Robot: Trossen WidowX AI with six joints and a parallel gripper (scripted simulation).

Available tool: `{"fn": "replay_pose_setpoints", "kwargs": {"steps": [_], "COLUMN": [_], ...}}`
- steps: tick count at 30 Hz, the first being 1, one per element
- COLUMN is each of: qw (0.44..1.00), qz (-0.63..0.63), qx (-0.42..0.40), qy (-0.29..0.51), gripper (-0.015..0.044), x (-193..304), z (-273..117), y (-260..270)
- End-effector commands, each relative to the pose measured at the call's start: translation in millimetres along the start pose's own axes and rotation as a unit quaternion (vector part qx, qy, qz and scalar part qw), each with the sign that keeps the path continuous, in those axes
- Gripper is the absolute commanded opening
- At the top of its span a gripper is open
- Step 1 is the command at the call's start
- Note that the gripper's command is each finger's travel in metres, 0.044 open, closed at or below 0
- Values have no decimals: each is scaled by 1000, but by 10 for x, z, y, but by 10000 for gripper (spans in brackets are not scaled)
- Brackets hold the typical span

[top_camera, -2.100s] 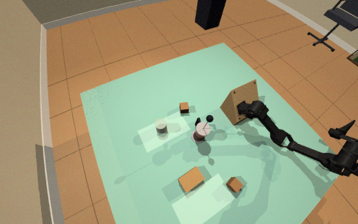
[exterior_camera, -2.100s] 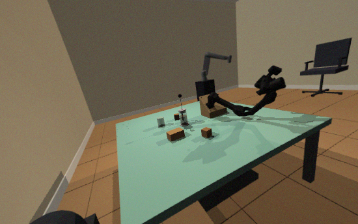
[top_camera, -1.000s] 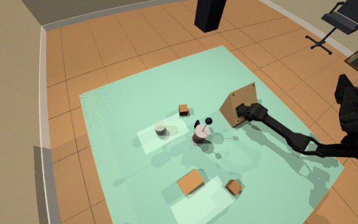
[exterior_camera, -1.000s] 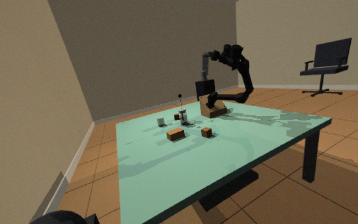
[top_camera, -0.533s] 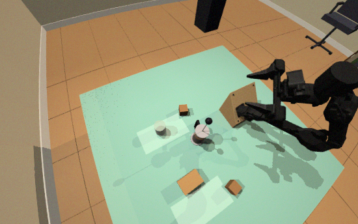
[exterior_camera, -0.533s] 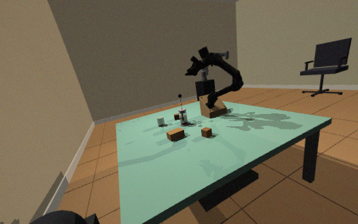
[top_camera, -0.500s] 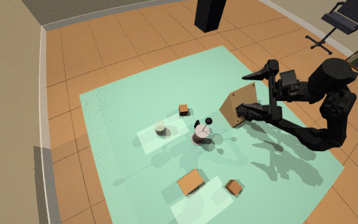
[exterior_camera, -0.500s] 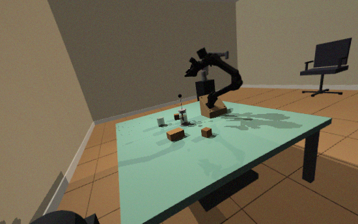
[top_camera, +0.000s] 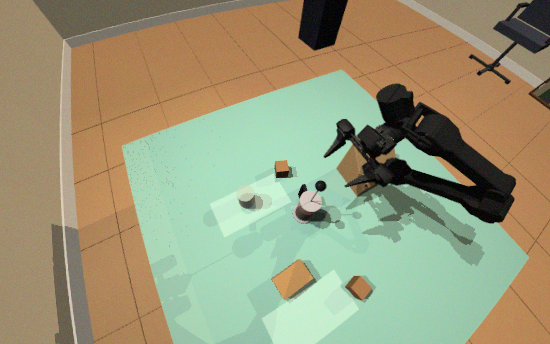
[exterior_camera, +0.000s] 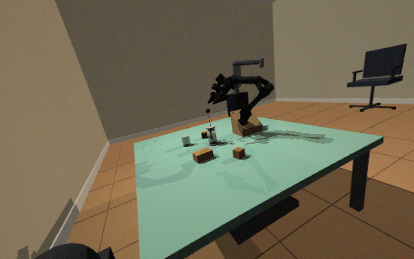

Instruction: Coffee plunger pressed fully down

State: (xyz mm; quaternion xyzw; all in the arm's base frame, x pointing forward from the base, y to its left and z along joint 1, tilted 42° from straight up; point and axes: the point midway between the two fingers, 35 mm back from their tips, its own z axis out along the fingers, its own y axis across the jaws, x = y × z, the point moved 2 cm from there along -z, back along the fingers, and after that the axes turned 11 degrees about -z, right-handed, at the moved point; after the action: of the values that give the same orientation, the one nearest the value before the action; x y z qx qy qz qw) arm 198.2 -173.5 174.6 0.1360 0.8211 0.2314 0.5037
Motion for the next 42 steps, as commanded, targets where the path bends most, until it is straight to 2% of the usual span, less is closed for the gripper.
{"fn": "replay_pose_setpoints", "kwargs": {"steps": [1, 34, 42], "qw": [1000, 1000, 1000], "qz": [-2, -3, -3], "qx": [-15, -17, -17], "qy": [-10, -11, -11], "gripper": [440, 440, 230], "x": [203, 194, 194], "z": [136, 554, 554], "y": [73, 95, 95]}}
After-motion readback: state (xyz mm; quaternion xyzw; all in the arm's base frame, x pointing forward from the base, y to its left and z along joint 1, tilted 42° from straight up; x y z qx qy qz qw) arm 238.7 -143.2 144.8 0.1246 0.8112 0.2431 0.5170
